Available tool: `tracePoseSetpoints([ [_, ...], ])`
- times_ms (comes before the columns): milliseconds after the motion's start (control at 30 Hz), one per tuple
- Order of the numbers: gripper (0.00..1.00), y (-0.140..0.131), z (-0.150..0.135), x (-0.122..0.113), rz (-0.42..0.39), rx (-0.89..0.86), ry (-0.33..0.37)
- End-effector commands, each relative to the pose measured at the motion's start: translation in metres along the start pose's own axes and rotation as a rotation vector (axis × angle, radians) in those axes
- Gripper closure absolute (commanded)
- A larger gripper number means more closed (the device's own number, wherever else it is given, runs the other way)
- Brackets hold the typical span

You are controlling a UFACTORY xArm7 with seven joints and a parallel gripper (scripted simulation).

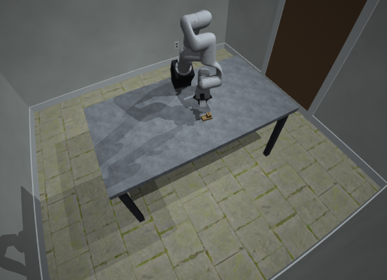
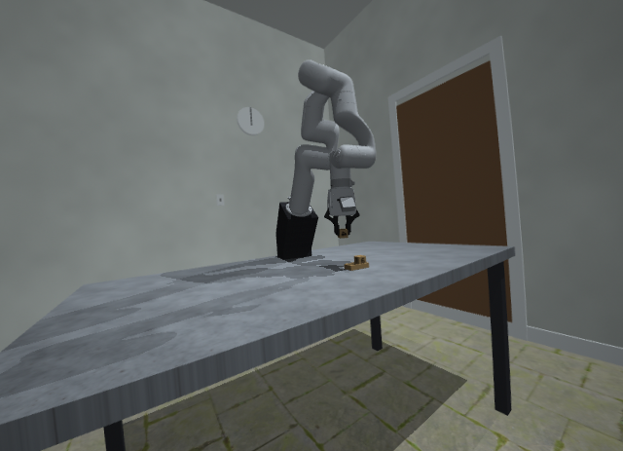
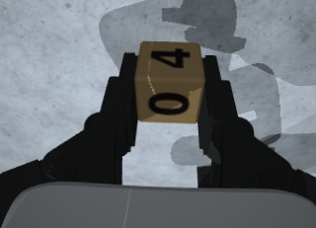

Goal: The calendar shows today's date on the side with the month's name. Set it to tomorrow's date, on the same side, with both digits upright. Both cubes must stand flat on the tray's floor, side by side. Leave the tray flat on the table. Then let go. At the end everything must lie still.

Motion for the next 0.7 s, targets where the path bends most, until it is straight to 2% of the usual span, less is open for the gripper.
tracePoseSetpoints([
  [0,0.71,0.001,-0.003,0.000,0.005,0.173,-0.001],
  [400,0.71,0.006,-0.009,0.000,0.012,0.586,0.014],
  [500,0.71,0.007,-0.009,-0.001,0.013,0.616,0.015],
  [533,0.71,0.009,-0.011,-0.001,0.015,0.711,0.020],
  [667,0.71,0.012,-0.013,-0.001,0.018,0.825,0.026],
])
Point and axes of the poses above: the point where the finger pads meet when closed, its own x axis out along the fingers, its own z axis across the jaws, y = z × x, the point moved 9 cm from there along -x, back along the fingers, and after that the axes turned 8 degrees about x, right-handed, at the moved point
